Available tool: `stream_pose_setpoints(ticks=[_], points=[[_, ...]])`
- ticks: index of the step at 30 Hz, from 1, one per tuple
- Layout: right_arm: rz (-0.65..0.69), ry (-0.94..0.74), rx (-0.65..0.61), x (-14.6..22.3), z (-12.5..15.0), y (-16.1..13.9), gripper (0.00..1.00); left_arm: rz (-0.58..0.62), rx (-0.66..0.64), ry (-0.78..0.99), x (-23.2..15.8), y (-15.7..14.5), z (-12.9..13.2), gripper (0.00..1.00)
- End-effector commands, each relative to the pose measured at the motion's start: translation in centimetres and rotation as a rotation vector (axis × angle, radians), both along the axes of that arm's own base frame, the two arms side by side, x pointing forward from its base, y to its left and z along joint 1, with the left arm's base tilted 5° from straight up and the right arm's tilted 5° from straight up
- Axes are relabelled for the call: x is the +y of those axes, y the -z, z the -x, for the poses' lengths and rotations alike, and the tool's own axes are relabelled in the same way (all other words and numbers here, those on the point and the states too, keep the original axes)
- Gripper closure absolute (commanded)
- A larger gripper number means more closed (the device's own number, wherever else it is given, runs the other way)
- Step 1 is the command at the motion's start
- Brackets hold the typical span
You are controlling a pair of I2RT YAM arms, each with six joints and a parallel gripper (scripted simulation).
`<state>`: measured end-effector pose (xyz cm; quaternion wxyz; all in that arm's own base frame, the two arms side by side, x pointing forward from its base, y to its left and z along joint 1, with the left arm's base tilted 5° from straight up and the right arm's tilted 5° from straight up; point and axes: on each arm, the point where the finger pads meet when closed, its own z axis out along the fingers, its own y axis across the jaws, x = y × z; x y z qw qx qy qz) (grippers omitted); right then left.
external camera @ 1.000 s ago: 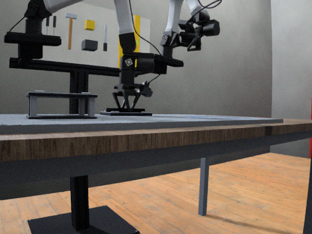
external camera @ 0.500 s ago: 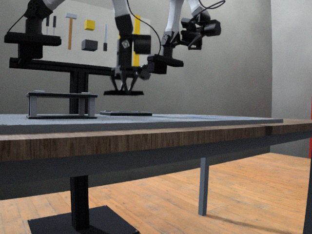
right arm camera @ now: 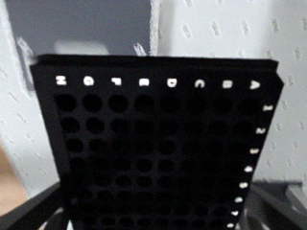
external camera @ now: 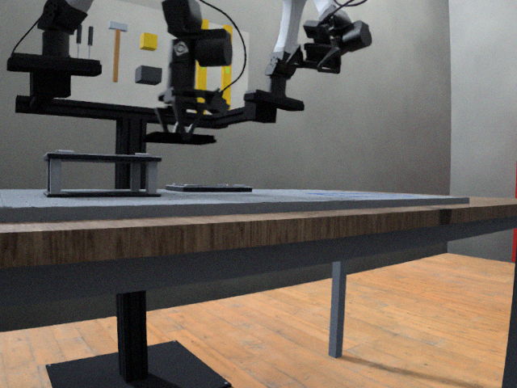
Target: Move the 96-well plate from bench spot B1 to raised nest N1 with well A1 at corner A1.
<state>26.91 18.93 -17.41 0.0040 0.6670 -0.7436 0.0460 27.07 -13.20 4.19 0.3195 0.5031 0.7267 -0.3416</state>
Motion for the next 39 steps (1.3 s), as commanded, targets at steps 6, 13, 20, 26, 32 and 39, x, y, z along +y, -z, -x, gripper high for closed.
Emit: stream_pose_setpoints(ticks=[6, 13, 20, 26, 32, 39], points=[[-0.037, -0.085, -0.043, -6.8, -5.8, -2.3, 0.19, -0.002, -0.155, 0.034, -5.7, 0.9, -8.7, 0.00], [-0.026, -0.040, -0.004, -14.2, -8.5, -2.0, 0.19, 0.061, -0.246, 0.137, -16.3, 3.5, -13.3, 0.00], [-0.007, -0.017, 0.009, -17.8, -9.8, -1.8, 0.19, 0.114, -0.281, 0.205, -23.3, 5.6, -13.4, 0.00], [-0.003, -0.008, -0.010, -18.5, -10.9, -2.0, 0.19, 0.140, -0.290, 0.246, -27.0, 7.2, -12.5, 0.00], [-0.005, -0.005, -0.030, -18.4, -11.4, -2.5, 0.19, 0.130, -0.268, 0.269, -27.7, 8.8, -11.7, 0.00], [0.004, -0.016, -0.040, -18.6, -11.7, -0.8, 0.19, 0.141, -0.292, 0.264, -27.7, 7.4, -12.3, 0.00]])
